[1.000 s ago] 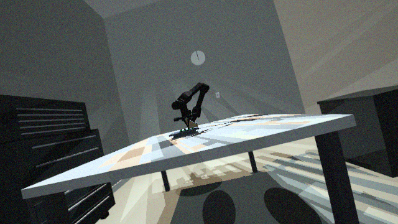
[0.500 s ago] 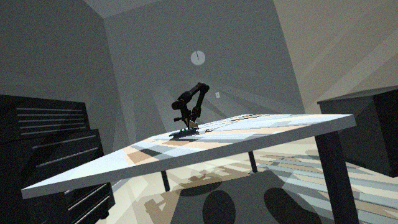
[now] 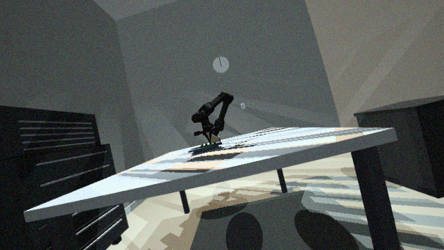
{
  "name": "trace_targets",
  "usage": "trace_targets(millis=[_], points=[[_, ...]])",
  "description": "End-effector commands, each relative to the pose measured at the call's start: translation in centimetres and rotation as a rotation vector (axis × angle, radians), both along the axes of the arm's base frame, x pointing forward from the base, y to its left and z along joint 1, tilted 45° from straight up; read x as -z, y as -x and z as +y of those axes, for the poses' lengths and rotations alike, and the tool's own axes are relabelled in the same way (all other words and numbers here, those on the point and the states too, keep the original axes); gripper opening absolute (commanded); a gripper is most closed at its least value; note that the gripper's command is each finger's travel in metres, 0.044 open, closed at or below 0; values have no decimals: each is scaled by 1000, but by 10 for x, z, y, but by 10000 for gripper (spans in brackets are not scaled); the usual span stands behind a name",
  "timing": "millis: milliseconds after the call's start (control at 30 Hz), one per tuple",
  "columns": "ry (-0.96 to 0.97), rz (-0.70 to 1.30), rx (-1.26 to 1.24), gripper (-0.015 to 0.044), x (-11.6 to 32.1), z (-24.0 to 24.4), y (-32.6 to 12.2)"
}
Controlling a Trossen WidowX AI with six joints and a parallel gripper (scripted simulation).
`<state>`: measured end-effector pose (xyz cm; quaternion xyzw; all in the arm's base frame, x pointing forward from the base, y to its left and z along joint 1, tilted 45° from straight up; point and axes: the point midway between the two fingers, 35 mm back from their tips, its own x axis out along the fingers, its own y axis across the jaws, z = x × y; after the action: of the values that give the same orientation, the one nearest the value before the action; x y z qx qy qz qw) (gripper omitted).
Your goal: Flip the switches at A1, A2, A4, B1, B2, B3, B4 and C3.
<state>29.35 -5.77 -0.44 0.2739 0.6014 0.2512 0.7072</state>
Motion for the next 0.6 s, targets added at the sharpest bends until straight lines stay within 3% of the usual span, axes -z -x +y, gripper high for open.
trace_targets(millis=[0,567], points=[[-4,2,2,0,1,1,0],[-4,2,2,0,3,3,0]])
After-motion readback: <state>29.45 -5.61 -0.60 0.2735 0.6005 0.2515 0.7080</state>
